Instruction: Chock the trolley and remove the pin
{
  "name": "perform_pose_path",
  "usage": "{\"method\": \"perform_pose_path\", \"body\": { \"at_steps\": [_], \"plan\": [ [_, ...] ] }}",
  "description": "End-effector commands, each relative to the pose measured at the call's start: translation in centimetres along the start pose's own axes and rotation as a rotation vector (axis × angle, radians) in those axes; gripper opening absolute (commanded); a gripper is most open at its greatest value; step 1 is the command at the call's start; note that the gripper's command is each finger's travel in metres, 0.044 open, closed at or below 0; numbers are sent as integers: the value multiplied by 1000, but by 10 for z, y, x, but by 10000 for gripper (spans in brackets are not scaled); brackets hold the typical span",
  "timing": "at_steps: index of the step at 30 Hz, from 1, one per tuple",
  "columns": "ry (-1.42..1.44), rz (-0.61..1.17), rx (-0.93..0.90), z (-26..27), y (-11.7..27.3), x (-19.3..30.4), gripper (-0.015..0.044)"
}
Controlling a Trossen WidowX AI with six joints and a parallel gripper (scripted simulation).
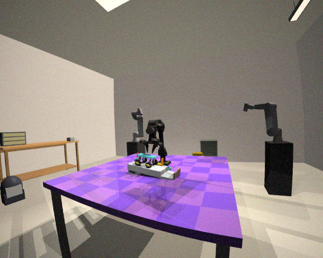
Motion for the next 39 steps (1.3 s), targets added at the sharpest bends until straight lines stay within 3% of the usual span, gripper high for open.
{"method": "perform_pose_path", "body": {
  "at_steps": [1,19,39],
  "plan": [
    [181,33,19,-22,0,10,190],
    [822,175,-7,-90,1,57,190],
    [828,177,-8,-91,-12,59,190]
  ]
}}
Point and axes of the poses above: the point midway between the two fingers, 35 mm back from their tips, its own y axis back along the fingers, its own z axis across the jaws, x = y × z, the point moved 5 cm from there along y, back along the fingers, and after that the axes turned 11 degrees about -y, right-handed, at the moved point
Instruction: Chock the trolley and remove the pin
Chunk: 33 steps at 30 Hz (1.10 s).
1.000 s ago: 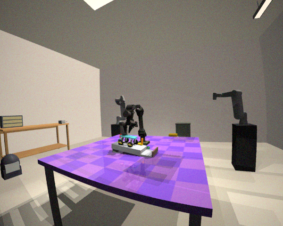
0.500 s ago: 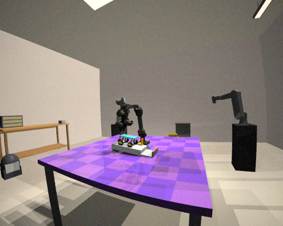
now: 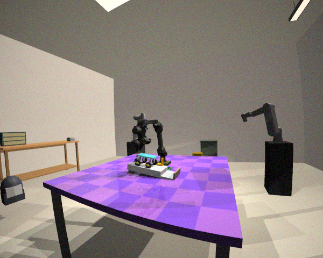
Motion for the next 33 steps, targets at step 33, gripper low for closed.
{"method": "perform_pose_path", "body": {
  "at_steps": [33],
  "plan": [
    [3,4,4,0,-49,1,190]
  ]
}}
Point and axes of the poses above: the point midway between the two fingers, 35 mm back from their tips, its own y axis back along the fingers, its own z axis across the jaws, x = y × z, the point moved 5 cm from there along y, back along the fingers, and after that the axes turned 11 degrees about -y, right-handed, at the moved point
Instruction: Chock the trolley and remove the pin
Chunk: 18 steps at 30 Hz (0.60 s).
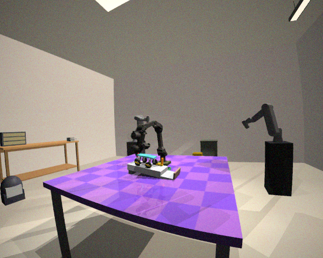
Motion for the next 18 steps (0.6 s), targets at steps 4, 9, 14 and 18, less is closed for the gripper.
{"method": "perform_pose_path", "body": {
  "at_steps": [4,9,14,18],
  "plan": [
    [3,2,2,0,-11,1,190],
    [3,2,2,0,-18,1,190],
    [0,1,0,0,-15,1,111],
    [0,1,0,0,-15,1,45]
  ]
}}
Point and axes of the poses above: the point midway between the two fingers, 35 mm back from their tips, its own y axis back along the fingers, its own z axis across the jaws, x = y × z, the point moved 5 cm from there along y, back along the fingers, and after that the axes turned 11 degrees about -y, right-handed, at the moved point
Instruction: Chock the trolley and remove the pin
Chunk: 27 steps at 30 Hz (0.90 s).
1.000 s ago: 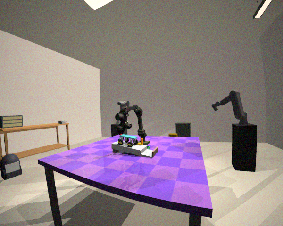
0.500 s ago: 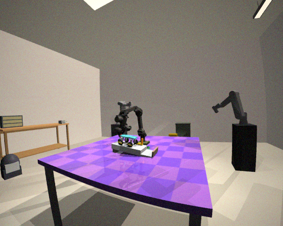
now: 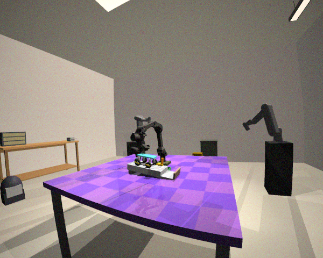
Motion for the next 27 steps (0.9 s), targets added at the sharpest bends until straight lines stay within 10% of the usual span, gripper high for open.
{"method": "perform_pose_path", "body": {
  "at_steps": [1,27],
  "plan": [
    [0,0,0,0,0,0,39],
    [3,0,2,1,13,2,0]
  ]
}}
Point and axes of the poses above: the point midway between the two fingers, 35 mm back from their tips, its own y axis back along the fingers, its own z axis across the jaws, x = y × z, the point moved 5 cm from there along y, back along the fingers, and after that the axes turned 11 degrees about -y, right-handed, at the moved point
